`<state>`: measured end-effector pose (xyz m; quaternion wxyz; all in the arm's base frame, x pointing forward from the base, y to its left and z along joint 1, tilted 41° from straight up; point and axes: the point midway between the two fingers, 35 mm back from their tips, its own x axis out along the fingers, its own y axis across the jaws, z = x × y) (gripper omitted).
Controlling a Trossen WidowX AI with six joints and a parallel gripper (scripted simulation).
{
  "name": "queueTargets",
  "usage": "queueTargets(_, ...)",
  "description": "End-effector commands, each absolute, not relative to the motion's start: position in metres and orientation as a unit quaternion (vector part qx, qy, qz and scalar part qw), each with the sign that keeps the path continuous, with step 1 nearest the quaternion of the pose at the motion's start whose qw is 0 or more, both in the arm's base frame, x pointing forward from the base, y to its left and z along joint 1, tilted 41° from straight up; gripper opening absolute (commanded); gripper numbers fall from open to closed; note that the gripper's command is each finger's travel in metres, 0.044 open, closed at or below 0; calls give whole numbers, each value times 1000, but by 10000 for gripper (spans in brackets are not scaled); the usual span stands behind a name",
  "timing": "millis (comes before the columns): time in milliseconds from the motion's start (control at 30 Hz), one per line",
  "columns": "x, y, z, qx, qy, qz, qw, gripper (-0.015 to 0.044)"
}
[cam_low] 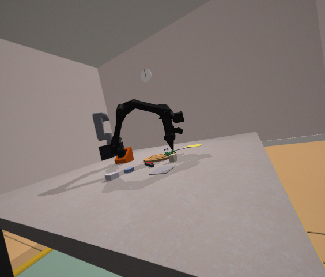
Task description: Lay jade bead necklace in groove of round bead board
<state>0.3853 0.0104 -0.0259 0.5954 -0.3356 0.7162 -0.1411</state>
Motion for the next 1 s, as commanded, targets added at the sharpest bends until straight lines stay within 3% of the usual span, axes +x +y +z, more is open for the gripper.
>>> queueTargets(0, 381, 13, -24, -333, 715, -141, 599, 0)
queueTargets(667, 318, 16, -23, -333, 716, -141, 597, 0)
queueTargets(967, 315, 12, -28, -333, 716, -141, 597, 0)
